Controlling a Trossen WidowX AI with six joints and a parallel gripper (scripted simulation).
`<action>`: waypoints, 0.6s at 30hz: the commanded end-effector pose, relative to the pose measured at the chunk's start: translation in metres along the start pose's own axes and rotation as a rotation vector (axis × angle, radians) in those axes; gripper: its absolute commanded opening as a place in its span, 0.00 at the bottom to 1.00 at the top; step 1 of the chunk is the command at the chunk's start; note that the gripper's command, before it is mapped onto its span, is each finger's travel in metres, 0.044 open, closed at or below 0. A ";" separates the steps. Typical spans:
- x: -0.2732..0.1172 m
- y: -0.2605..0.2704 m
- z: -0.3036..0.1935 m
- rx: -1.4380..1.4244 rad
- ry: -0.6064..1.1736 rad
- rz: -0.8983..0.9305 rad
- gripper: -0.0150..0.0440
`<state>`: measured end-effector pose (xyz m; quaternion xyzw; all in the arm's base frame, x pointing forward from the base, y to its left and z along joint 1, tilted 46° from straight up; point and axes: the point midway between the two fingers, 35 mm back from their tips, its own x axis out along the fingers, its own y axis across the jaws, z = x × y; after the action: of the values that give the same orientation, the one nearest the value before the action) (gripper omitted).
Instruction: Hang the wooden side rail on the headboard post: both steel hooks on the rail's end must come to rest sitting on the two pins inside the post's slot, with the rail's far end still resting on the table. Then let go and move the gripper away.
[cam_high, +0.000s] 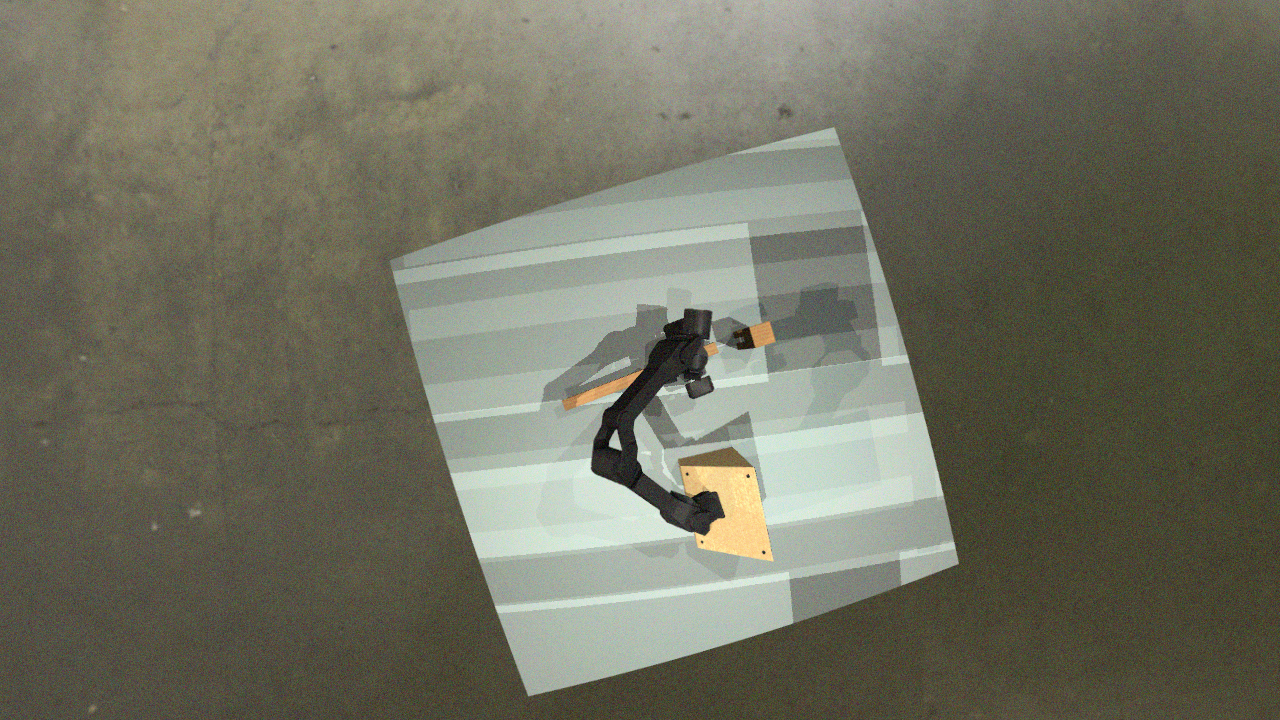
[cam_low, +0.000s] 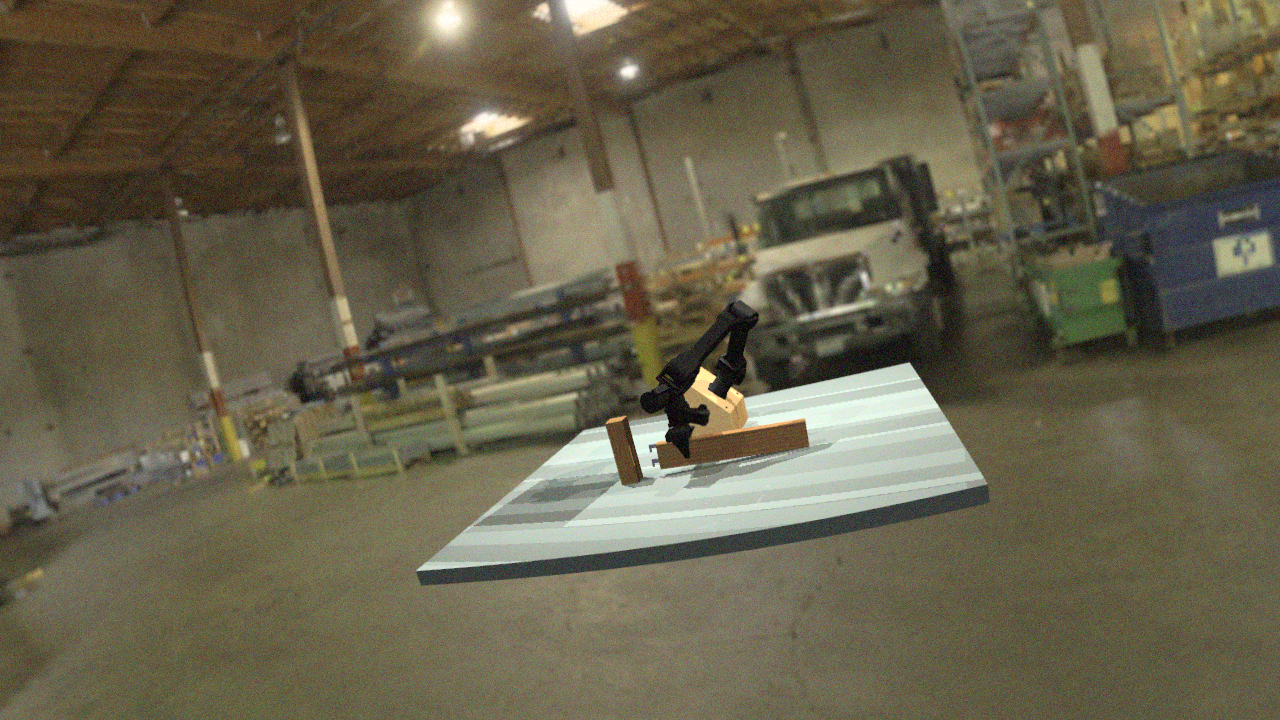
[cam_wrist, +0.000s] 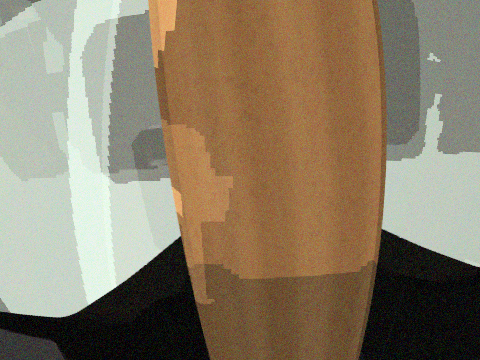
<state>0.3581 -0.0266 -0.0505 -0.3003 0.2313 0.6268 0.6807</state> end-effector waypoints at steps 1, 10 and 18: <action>-0.004 0.001 -0.004 0.002 0.006 -0.008 0.25; -0.003 0.001 -0.005 0.002 0.006 -0.008 0.25; -0.003 0.000 -0.006 0.002 0.006 -0.008 0.25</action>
<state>0.3571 -0.0272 -0.0525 -0.2983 0.2319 0.6274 0.6809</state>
